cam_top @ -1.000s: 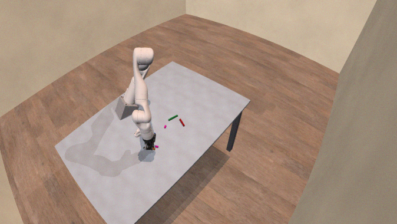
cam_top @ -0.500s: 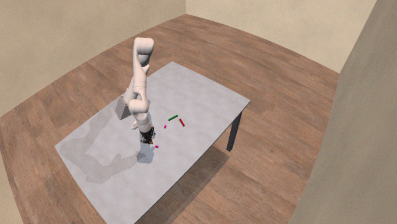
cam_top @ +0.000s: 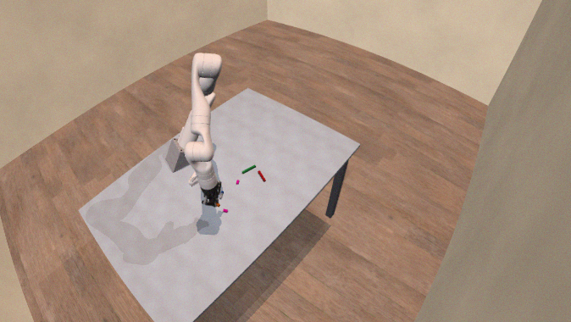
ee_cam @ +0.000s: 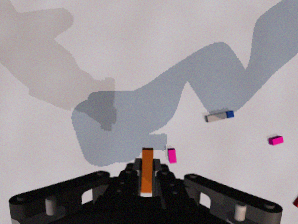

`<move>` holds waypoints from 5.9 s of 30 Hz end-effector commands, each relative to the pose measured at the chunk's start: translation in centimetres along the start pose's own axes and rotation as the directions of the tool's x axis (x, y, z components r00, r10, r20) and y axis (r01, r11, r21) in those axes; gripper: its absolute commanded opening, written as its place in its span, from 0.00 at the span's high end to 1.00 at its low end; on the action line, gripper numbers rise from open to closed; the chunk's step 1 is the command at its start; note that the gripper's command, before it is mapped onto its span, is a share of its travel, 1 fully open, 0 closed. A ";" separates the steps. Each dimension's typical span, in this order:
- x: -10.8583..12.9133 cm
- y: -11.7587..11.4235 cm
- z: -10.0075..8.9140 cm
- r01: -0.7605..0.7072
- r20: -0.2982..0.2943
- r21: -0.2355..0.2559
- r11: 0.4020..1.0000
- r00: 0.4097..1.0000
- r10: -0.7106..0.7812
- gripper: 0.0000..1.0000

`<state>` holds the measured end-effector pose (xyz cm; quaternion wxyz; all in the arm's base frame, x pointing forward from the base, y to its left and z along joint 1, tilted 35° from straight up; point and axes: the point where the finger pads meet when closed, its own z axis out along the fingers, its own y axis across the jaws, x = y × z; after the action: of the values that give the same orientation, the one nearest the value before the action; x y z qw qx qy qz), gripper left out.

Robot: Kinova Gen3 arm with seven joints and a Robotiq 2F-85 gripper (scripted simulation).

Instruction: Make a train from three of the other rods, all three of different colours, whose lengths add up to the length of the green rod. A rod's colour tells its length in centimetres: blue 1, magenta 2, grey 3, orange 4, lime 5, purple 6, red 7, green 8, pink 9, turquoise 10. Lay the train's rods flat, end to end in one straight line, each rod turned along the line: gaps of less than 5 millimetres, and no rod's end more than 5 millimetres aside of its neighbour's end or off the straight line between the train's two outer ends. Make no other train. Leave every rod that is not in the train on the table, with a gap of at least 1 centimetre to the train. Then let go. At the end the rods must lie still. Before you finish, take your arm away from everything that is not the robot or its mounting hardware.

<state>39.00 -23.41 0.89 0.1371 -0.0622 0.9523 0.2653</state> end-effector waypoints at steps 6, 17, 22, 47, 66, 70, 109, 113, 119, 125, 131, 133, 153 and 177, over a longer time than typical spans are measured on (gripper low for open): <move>0.2 0.3 -0.1 -0.065 -0.001 0.001 0.998 0.998 0.065 0.95; 1.3 1.7 -0.1 -0.346 -0.005 0.001 0.938 0.938 0.346 0.95; 1.9 2.5 -0.1 -0.492 -0.005 0.002 0.870 0.870 0.492 0.95; 4.2 6.4 -0.1 -0.962 0.002 0.000 0.273 0.273 0.962 0.95; 4.3 6.6 -0.1 -0.975 0.003 -0.001 0.224 0.224 0.975 0.95; 4.3 6.6 -0.1 -0.975 0.003 -0.001 0.224 0.224 0.975 0.95; 4.2 6.6 8.7 -0.975 0.002 0.000 0.224 0.224 0.975 0.95; 4.2 6.6 8.7 -0.975 0.002 0.000 0.224 0.224 0.975 0.95; 4.2 6.6 8.7 -0.975 0.002 0.000 0.224 0.224 0.975 0.95; 4.2 6.6 8.7 -0.975 0.002 0.000 0.224 0.224 0.975 0.95; 4.2 6.6 8.7 -0.975 0.002 0.000 0.224 0.224 0.975 0.95; 4.2 6.6 8.7 -0.975 0.002 0.000 0.224 0.224 0.975 0.95; 4.1 6.6 8.7 -0.975 0.002 0.000 0.224 0.224 0.975 0.95; 4.1 6.6 8.7 -0.974 0.002 0.000 0.225 0.225 0.974 0.95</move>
<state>35.78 -13.37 -4.25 -0.0578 0.5443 0.7841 0.2926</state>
